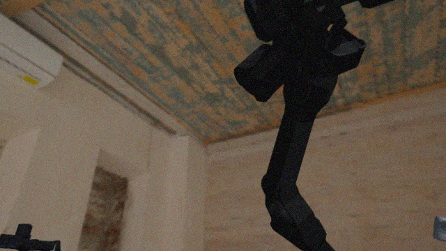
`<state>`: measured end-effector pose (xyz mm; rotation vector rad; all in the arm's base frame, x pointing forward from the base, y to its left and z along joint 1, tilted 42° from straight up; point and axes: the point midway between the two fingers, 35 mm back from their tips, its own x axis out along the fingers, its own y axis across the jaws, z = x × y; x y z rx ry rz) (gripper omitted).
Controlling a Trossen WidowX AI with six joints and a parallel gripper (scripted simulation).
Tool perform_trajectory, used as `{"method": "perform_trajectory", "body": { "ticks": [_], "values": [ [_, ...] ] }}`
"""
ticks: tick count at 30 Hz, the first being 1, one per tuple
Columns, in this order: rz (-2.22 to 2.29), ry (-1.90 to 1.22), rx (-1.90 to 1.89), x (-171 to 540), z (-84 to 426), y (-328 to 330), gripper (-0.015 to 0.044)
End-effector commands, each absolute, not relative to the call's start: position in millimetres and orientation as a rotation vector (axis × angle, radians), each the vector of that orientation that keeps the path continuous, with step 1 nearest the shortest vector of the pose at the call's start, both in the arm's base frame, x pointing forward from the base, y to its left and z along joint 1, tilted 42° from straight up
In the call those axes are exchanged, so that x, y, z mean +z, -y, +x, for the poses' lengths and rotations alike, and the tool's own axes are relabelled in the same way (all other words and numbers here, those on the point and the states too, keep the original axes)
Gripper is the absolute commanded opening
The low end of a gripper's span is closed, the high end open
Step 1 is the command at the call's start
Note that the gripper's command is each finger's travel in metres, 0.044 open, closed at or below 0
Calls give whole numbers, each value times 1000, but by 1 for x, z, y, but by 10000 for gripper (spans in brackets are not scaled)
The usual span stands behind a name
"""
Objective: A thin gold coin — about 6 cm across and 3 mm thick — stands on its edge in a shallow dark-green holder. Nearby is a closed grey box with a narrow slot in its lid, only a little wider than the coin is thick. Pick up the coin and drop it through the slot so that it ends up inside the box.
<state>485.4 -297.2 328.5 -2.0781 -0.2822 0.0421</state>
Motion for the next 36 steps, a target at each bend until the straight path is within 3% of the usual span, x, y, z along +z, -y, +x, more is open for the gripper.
{"method": "perform_trajectory", "body": {
  "ticks": [1,9,21,29,36],
  "values": [
    [-2084,282,36,331,484,298,374],
    [-2352,195,-253,419,414,331,164],
    [-2779,36,-743,539,307,324,161],
    [-3072,-327,-1218,620,198,302,161],
    [-3284,-754,-1668,677,112,237,161]
  ]
}}
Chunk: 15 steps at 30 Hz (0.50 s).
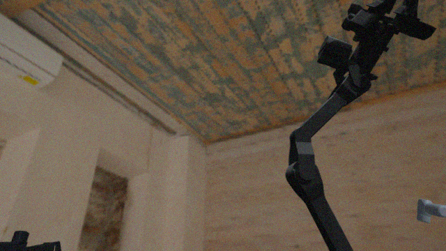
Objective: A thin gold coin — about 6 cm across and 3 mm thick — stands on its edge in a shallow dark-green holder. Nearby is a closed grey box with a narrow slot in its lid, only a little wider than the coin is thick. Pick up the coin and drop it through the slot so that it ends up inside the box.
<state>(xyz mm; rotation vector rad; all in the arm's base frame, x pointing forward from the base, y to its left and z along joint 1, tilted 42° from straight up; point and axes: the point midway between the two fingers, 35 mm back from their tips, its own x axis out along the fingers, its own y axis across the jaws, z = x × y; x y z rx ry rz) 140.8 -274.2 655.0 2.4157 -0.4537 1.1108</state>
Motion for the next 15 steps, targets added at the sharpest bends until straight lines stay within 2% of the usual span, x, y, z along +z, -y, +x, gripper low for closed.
{"method": "perform_trajectory", "body": {
  "ticks": [1,8,15],
  "values": [
    [2128,529,1117,684,102,224,161],
    [1615,635,1018,709,58,125,161],
    [1184,625,941,713,55,23,161]
  ]
}}
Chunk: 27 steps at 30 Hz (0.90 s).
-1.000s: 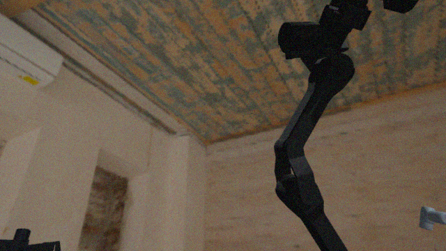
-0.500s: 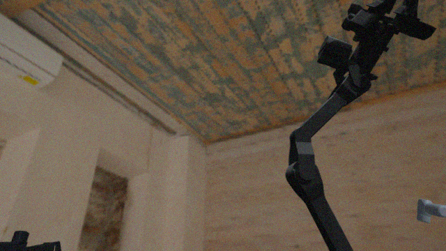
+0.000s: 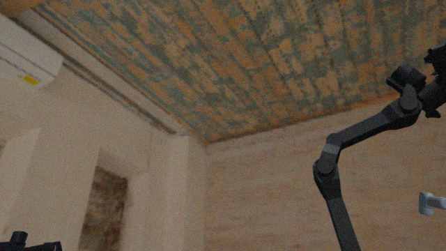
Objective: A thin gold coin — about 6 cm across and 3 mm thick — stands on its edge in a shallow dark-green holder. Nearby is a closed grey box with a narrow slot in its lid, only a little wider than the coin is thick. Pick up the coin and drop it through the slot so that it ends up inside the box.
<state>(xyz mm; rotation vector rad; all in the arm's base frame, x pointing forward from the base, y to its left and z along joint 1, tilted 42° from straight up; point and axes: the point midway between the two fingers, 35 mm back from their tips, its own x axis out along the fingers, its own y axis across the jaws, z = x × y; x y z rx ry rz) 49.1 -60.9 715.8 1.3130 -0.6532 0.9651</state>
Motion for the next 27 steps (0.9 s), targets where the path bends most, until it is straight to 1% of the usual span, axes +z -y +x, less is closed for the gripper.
{"method": "perform_trajectory", "body": {
  "ticks": [1,9,15,19,27],
  "values": [
    [1176,597,925,711,59,12,161],
    [739,490,805,682,103,-91,161],
    [458,389,701,645,157,-141,161],
    [306,303,638,616,197,-159,161],
    [113,107,492,554,273,-161,161]
  ]
}}
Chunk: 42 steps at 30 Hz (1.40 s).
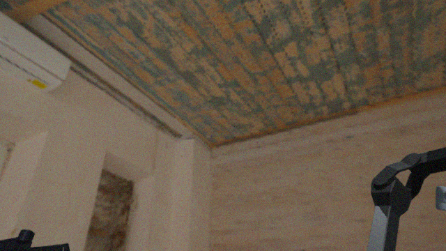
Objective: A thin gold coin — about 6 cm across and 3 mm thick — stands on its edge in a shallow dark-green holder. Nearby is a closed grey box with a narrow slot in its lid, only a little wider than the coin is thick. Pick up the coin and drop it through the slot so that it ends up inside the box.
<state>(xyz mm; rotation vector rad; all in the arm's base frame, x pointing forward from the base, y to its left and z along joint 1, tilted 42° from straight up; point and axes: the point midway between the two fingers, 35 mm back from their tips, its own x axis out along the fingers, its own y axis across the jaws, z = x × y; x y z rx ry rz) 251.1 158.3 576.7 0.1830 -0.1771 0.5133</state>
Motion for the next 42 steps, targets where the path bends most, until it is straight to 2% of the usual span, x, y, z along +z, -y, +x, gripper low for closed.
{"method": "perform_trajectory", "body": {
  "ticks": [1,10,17,27,33,42],
  "values": [
    [86,80,486,546,281,-161,161],
    [-181,-309,439,425,364,-132,161],
    [-248,-666,470,319,397,-76,161],
    [-13,-1107,619,192,377,18,161],
    [281,-1212,709,149,346,62,161],
    [291,-1212,712,126,350,48,161]
  ]
}}
